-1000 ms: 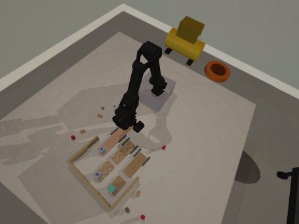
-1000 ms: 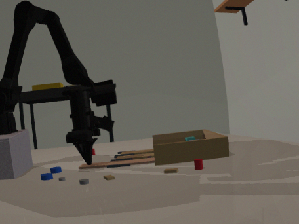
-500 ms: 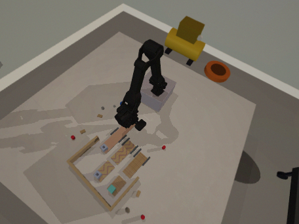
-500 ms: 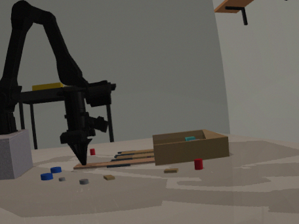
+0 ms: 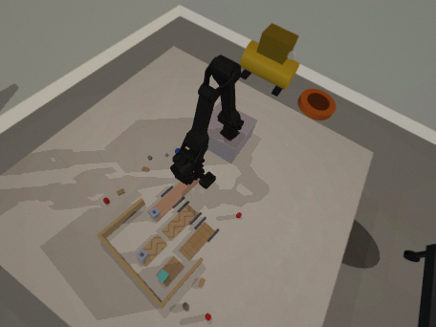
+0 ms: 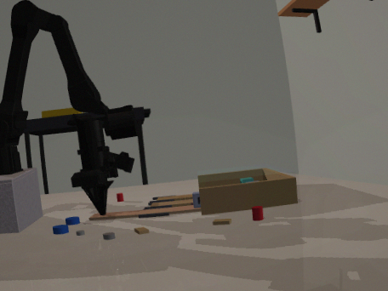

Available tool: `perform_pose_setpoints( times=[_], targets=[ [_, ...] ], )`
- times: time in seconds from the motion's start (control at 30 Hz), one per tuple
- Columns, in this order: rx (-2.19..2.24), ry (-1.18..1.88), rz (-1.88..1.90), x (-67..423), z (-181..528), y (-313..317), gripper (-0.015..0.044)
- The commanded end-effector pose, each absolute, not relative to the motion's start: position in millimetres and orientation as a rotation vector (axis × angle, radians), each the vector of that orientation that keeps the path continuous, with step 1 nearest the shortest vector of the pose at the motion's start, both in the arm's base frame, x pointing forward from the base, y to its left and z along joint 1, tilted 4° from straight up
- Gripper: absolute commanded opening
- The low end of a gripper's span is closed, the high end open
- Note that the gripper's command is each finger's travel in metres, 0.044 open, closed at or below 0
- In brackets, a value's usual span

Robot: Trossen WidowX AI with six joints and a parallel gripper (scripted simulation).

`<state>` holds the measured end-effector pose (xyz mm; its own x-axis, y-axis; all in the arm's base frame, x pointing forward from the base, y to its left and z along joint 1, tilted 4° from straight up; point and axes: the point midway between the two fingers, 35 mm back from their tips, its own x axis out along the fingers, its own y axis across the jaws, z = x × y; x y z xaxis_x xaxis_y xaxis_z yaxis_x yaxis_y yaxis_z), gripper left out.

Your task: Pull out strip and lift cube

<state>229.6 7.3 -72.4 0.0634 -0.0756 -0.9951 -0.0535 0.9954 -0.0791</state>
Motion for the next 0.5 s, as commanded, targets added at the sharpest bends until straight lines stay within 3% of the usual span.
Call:
perform_pose_setpoints(
  times=[0.0,0.47],
  targets=[
    [-0.102,1.548,-0.017,212.4,-78.3,6.8,0.0000],
    [-0.102,1.549,-0.017,200.6,-78.6,6.4,0.0000]
  ],
)
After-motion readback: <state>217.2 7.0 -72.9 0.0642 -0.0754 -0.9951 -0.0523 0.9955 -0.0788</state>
